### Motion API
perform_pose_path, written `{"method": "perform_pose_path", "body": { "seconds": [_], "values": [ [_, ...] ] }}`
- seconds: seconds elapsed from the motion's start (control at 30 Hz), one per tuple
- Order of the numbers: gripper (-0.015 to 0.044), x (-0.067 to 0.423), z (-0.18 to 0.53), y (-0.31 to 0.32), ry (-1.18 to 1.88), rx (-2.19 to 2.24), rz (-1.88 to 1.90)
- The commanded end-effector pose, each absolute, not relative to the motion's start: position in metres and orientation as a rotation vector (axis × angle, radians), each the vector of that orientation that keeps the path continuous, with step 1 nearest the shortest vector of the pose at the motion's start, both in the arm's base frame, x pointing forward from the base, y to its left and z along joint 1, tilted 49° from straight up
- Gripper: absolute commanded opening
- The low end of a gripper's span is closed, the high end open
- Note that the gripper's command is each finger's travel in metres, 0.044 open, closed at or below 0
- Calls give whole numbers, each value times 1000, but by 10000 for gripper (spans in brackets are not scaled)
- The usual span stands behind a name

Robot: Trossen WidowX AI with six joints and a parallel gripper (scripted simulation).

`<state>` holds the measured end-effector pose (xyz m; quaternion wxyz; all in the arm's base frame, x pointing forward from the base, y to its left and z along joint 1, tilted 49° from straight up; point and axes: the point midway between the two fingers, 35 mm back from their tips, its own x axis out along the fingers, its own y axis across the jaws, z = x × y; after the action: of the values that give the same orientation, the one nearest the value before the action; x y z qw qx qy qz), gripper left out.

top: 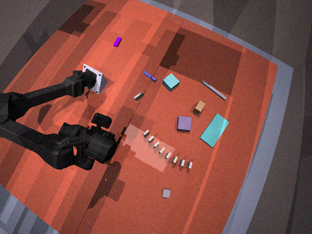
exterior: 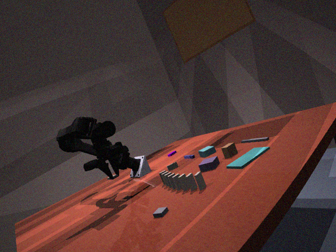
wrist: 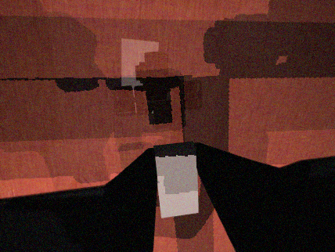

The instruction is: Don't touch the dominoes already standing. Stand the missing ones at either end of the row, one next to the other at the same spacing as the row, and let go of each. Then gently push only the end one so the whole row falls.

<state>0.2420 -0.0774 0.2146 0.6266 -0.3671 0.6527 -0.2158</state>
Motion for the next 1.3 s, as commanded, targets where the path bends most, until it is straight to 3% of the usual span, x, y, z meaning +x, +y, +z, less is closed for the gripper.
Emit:
{"method": "perform_pose_path", "body": {
  "seconds": [0.0,0.63,1.27],
  "values": [
    [107,244,223,-84,1514,-889,-462],
    [107,231,173,-92,1535,-572,-177],
    [107,238,145,-95,1266,-351,118]
  ]
}}
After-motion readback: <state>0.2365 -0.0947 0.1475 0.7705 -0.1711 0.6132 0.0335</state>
